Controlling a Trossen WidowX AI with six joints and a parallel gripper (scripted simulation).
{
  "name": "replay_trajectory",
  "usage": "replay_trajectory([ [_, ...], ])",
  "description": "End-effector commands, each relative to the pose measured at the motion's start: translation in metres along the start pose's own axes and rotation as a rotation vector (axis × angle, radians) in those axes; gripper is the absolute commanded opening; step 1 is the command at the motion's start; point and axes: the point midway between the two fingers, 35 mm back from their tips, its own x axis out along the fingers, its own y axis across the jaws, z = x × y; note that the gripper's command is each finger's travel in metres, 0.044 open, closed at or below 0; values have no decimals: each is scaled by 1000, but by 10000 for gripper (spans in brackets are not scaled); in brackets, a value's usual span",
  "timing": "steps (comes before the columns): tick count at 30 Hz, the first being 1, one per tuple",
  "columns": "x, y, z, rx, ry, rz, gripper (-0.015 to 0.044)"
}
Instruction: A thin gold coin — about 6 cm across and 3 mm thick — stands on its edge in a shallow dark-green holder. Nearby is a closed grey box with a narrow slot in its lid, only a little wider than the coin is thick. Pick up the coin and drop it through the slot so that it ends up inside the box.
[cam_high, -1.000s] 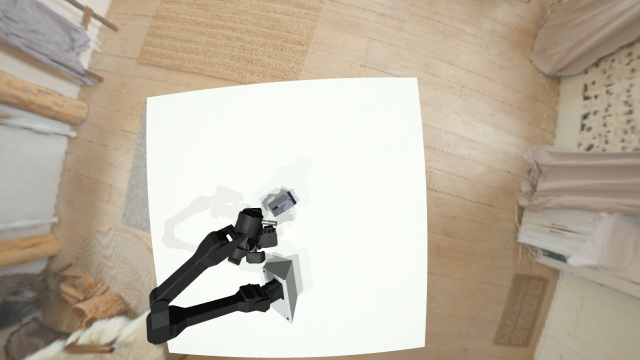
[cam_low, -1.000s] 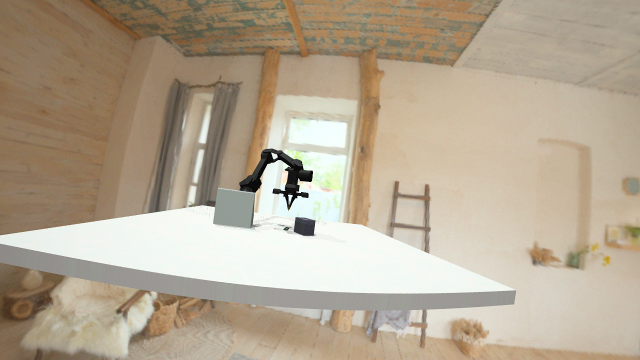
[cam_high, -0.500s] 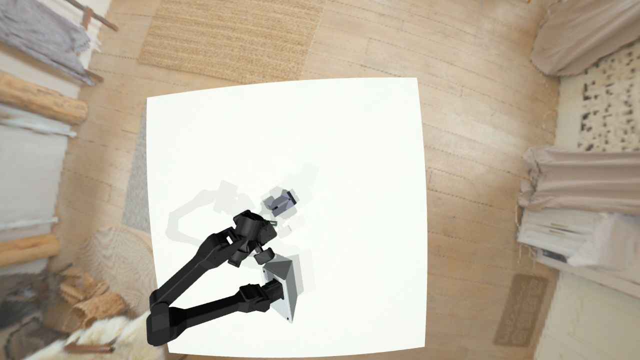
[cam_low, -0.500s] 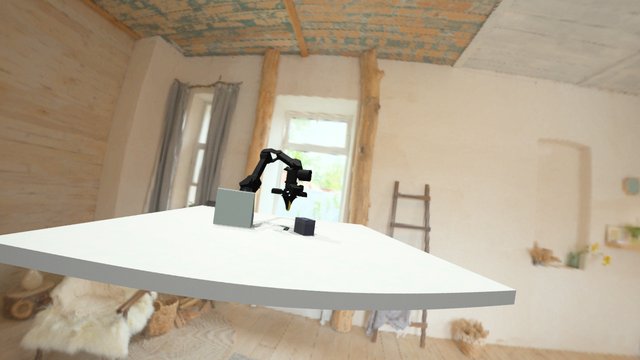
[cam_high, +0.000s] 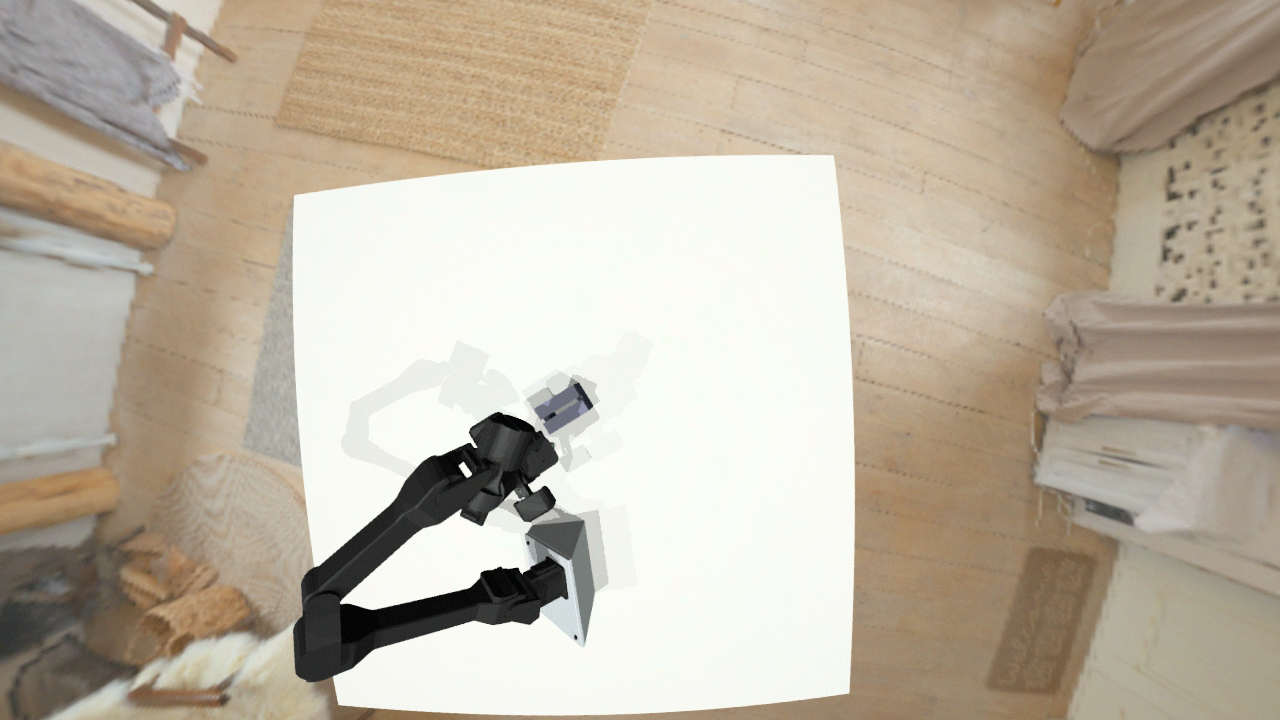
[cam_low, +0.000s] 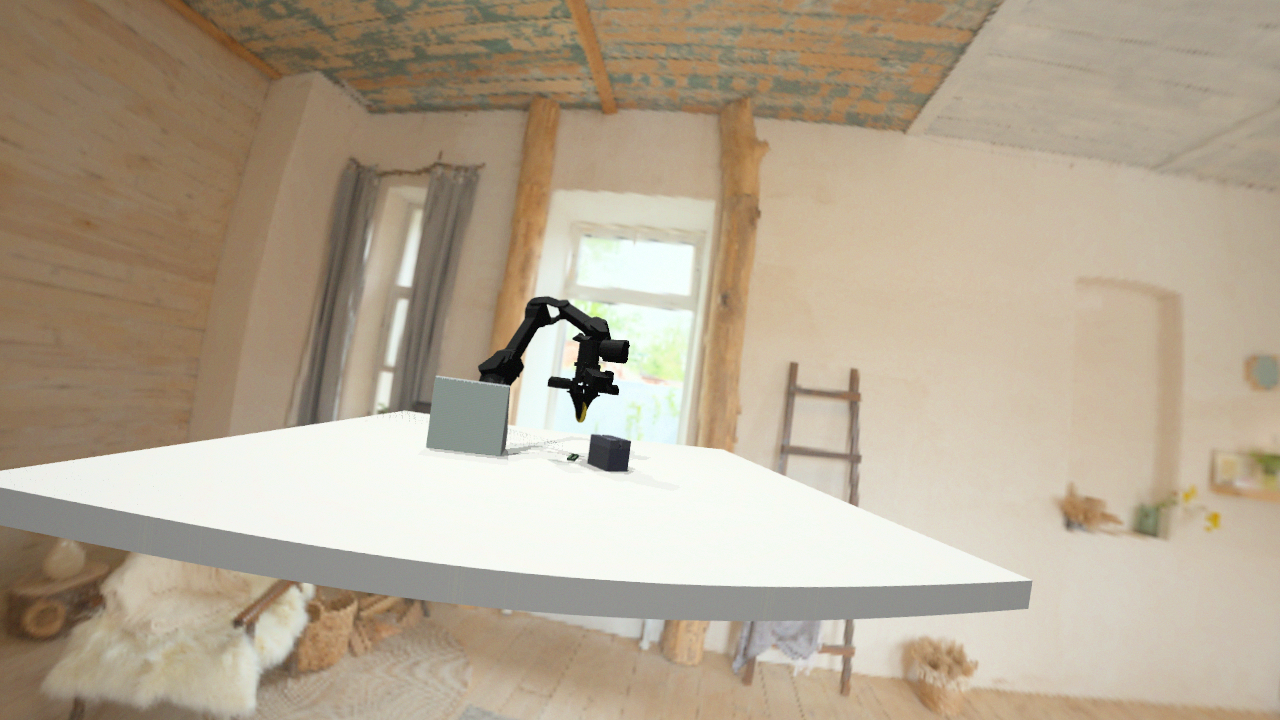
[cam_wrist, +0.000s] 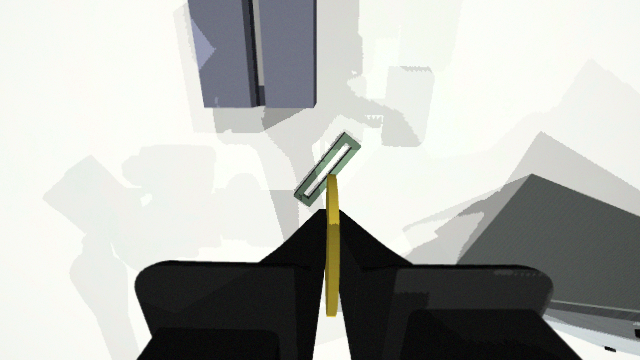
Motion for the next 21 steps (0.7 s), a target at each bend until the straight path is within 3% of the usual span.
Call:
replay_trajectory([
  [1, -2, 6, 10, -23, -8, 1, 0],
  [21, -4, 27, 55, -31, -11, 3, 0],
])
